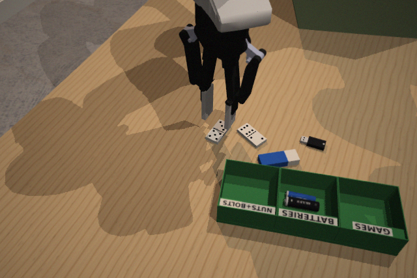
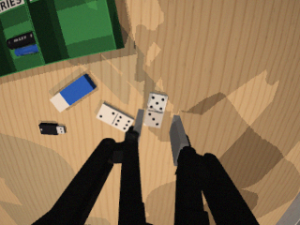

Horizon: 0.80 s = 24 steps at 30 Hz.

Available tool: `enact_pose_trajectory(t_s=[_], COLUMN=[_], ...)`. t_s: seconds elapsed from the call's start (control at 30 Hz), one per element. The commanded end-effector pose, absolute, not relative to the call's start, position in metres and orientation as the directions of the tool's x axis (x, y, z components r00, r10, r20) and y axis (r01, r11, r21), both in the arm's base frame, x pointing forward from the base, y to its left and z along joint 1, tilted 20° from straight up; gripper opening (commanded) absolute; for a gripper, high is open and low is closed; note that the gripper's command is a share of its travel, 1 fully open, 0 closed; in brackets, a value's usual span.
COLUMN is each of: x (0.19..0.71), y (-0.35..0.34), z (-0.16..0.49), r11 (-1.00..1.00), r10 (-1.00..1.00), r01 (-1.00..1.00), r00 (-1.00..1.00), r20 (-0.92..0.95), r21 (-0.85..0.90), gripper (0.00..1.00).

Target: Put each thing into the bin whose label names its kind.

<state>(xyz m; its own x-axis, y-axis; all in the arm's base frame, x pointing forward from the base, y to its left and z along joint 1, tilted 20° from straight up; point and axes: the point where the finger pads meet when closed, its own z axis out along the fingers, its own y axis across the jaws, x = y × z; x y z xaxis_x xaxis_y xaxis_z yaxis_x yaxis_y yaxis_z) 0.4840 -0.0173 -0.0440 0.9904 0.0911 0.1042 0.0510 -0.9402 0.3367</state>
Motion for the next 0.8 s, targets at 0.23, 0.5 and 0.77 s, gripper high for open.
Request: enact_pose_trajectory(t_s=[0.23, 0.5, 0.77], x=[0.492, 0.493, 0.493], y=[-0.018, -0.021, -0.022], z=[-0.060, -0.069, -0.072], r11=[-0.945, -0.945, -0.945], r10=[0.076, 0.076, 0.076], r01=[0.032, 0.032, 0.032], r00=[0.989, 0.989, 0.989], r20=[0.125, 0.125, 0.125], r21=[0.326, 0.326, 0.326], gripper=[0.25, 0.25, 0.25])
